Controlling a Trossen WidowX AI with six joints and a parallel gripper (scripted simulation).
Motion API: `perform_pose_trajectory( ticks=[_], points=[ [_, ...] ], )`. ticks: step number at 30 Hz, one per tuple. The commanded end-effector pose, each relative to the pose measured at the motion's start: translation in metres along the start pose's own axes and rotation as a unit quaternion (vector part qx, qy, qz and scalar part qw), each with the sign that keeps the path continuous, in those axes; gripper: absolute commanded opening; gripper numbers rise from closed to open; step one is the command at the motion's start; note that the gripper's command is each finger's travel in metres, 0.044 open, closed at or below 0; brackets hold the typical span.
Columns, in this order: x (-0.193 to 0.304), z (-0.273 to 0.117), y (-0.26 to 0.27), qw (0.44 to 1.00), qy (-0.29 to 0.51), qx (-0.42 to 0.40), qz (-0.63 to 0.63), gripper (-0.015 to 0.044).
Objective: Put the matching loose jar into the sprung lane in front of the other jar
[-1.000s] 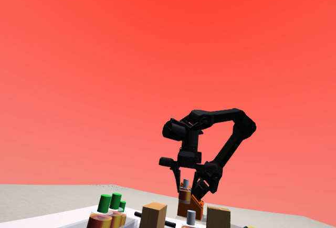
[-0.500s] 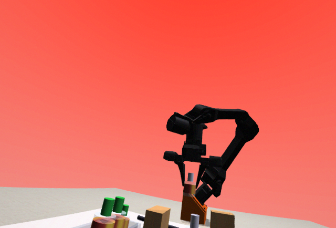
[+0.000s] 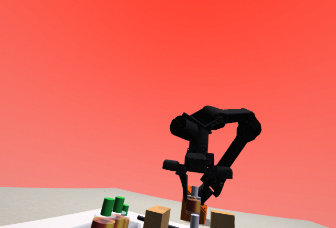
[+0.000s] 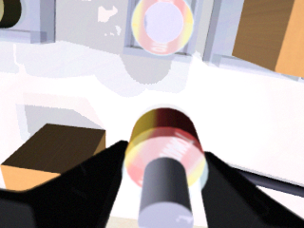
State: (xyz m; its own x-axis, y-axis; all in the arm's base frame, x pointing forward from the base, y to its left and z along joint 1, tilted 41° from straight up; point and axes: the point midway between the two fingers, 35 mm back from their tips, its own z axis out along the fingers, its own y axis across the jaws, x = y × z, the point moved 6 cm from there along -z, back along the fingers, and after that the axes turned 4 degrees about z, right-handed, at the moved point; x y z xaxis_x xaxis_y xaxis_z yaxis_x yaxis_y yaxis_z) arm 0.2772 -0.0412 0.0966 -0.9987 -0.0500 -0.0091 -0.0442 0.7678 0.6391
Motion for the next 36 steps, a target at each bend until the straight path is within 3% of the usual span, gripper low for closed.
perform_pose_trajectory(
  ticks=[1, 14, 36],
  points=[
    [-0.016, 0.009, 0.01, 1.0, -0.004, -0.006, 0.002, 0.0],
    [-0.017, 0.034, 0.011, 1.0, -0.004, -0.007, 0.002, 0.0],
    [-0.023, 0.034, 0.011, 1.0, -0.004, -0.007, 0.002, 0.0]
  ],
)
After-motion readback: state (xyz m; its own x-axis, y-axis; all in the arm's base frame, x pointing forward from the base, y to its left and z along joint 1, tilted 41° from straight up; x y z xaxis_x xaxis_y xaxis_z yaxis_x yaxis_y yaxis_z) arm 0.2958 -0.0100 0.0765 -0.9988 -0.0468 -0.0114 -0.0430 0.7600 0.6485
